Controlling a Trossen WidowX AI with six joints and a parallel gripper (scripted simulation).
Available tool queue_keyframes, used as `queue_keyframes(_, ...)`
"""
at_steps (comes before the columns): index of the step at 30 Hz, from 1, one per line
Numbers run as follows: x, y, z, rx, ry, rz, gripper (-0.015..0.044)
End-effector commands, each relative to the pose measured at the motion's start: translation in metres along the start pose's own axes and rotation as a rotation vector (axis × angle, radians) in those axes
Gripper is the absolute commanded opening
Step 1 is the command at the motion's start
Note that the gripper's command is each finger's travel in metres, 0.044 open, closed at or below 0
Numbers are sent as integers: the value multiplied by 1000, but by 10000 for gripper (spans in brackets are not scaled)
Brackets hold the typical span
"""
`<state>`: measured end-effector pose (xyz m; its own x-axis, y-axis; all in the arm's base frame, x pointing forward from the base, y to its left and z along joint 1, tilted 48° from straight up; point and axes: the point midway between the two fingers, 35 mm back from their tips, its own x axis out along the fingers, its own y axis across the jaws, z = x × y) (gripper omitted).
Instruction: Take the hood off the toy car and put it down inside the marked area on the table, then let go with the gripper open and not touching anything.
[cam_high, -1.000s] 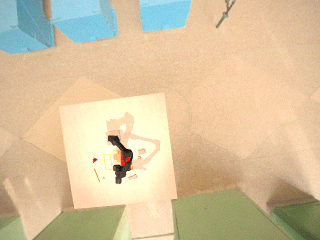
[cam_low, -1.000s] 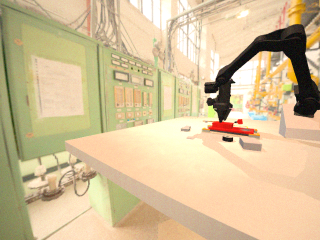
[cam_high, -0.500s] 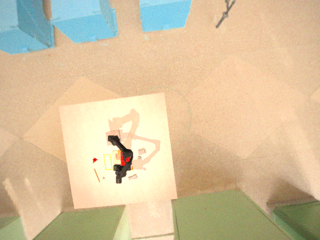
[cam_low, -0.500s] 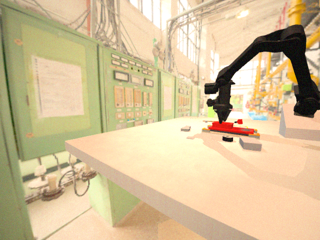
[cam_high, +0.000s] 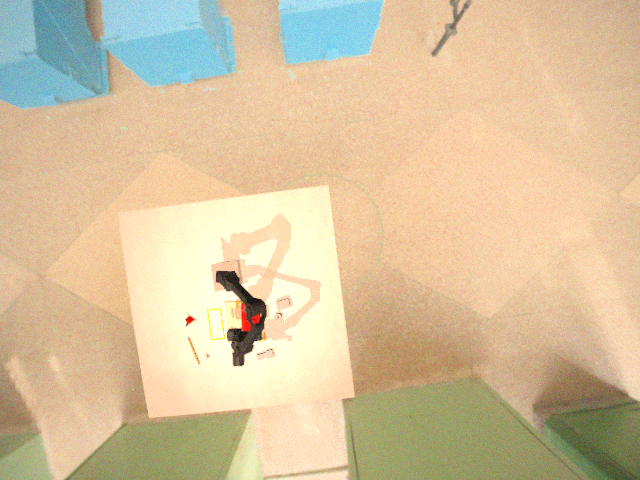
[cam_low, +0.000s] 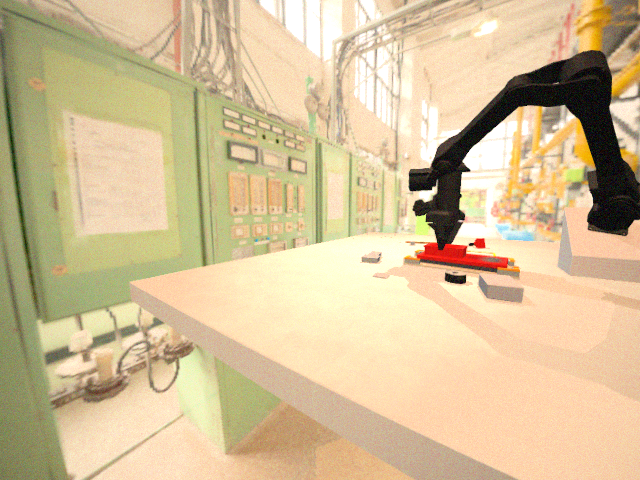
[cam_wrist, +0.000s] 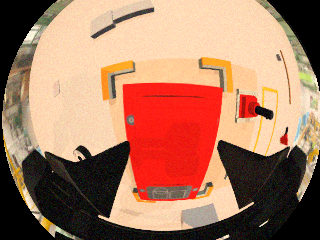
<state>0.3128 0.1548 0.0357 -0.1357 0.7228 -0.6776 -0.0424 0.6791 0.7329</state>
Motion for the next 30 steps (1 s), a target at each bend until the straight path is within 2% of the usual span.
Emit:
queue_keyframes(1, 5, 0, -2, 5, 8, 4, 440)
queue_keyframes(15, 11, 0, -2, 5, 8, 4, 440)
queue_keyframes(18, 7, 0, 0, 0, 1, 1, 361)
queue_keyframes(28, 7, 0, 0, 0, 1, 1, 295)
queue_keyframes(30, 7, 0, 0, 0, 1, 1, 242)
